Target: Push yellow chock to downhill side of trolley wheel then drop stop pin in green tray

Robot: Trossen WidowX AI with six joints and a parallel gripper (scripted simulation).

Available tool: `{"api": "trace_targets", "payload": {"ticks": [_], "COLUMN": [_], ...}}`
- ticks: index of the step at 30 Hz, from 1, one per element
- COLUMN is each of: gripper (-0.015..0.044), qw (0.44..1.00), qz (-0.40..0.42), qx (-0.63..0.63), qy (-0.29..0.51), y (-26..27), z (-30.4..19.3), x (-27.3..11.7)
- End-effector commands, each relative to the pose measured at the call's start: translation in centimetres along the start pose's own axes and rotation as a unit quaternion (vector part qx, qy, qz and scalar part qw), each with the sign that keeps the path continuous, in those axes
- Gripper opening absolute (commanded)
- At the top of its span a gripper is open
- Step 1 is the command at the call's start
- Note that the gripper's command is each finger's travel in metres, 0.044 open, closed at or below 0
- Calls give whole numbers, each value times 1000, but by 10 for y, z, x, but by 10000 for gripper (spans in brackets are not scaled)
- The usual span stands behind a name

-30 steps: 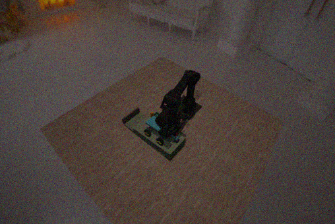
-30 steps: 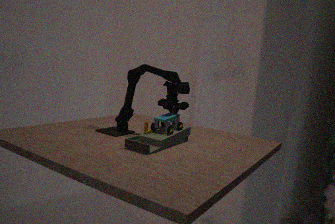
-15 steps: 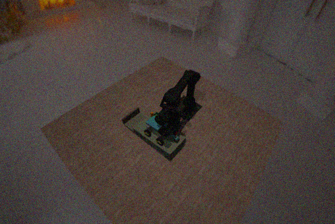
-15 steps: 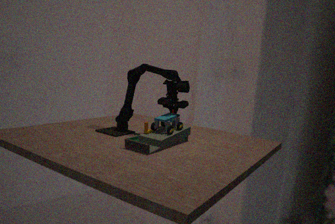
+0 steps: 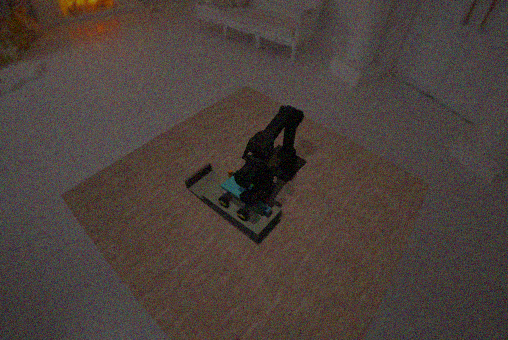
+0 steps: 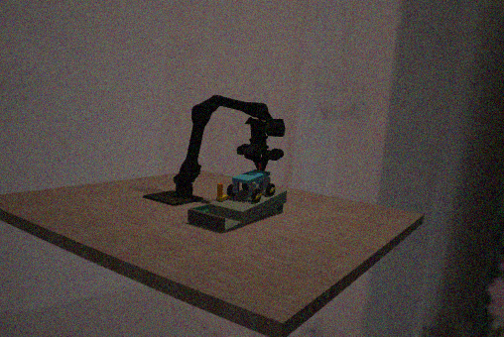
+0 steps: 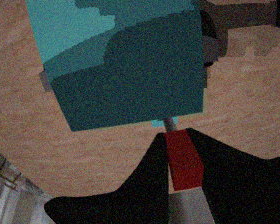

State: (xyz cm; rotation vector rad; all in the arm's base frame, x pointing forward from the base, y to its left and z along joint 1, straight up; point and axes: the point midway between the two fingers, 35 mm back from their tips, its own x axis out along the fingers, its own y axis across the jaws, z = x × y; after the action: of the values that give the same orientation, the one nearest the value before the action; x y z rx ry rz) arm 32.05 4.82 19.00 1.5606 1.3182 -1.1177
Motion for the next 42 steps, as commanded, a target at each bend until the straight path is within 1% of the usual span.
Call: {"api": "trace_targets", "payload": {"ticks": [1,23,42], "gripper": [0,0,0], "qw": [1000,1000,1000], "qz": [2,2,2], "qx": [-4,-4,-4], "qy": [4,4,5], "y": [0,1,1], "z": [-2,-7,-36], "x": [-4,-17,-14]}}
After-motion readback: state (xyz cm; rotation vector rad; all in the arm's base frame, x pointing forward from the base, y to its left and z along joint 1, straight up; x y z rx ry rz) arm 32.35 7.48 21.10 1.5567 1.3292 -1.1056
